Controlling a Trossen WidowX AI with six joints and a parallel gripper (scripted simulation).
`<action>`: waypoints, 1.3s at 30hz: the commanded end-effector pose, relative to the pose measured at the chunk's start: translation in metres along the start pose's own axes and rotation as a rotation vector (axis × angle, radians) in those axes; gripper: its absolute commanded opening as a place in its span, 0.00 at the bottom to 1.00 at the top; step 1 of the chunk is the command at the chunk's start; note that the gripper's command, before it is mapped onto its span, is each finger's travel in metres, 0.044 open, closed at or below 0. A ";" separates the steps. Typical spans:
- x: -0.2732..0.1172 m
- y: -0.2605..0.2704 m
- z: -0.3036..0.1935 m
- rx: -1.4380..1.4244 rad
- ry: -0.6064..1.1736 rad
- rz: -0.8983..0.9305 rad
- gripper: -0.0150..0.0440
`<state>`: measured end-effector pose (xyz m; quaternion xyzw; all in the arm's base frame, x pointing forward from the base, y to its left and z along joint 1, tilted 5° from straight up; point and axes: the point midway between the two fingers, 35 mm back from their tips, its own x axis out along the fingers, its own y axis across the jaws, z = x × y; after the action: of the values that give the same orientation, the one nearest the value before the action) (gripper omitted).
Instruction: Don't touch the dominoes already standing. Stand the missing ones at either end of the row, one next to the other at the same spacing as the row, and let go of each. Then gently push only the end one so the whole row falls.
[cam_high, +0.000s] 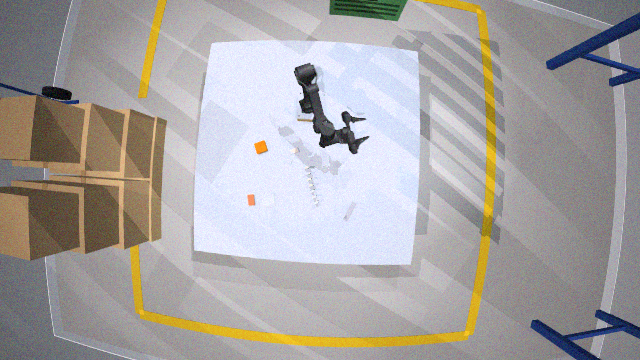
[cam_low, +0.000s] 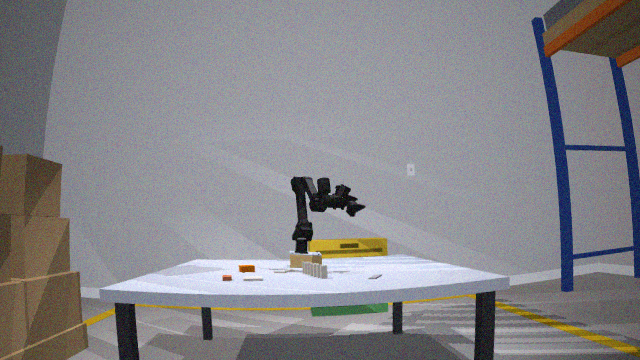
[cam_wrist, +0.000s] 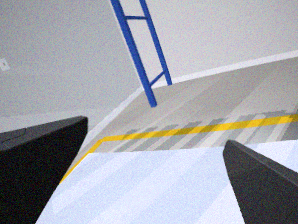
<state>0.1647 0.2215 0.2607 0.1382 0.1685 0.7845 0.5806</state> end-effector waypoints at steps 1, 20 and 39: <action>-0.001 -0.002 0.001 -0.006 -0.006 -0.009 0.98; -0.129 -0.150 -0.019 -0.434 0.175 -0.889 1.00; -0.244 -0.149 -0.120 -0.496 1.009 -0.978 1.00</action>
<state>0.3311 0.0766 0.1238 -0.3172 0.1780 0.4211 0.8309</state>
